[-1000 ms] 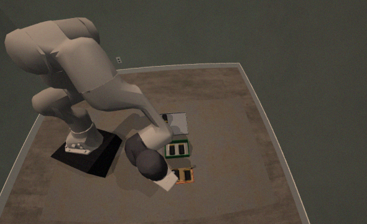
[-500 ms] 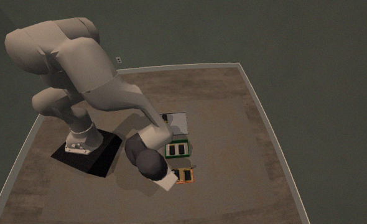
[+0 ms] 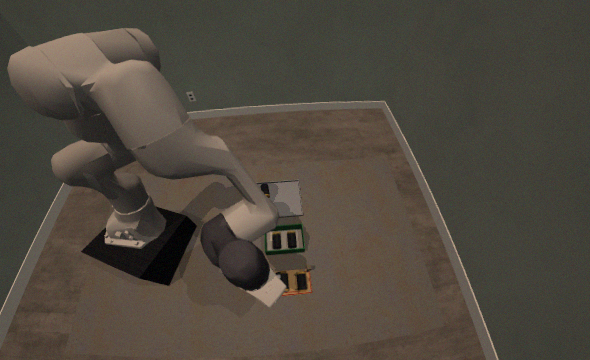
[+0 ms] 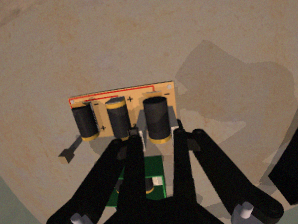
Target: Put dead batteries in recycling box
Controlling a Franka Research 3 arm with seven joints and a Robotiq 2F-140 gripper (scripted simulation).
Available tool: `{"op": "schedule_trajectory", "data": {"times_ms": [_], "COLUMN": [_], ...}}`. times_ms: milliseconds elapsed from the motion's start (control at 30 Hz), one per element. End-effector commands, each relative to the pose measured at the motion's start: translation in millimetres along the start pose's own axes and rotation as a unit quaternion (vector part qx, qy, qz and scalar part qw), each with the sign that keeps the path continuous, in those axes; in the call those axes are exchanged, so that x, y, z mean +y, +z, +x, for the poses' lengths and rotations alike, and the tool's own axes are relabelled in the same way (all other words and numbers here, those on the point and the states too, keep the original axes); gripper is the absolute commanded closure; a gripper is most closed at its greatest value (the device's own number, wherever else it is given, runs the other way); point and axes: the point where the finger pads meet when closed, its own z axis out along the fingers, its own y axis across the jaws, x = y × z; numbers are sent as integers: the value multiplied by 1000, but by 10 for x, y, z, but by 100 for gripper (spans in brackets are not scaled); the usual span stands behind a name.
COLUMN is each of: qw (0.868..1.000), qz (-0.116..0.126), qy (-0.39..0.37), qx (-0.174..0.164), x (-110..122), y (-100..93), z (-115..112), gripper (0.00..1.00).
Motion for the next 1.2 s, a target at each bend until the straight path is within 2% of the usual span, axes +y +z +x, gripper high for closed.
{"op": "schedule_trajectory", "data": {"times_ms": [0,533,967,1167], "qw": [1000,1000,1000,1000], "qz": [2,2,2,2], "qy": [0,0,0,0], "qx": [1,1,1,1], "x": [-16,-16,-17,-17], "y": [-14,31,245,286], "z": [-4,-4,-4,-4], "gripper": [84,84,84,84]}}
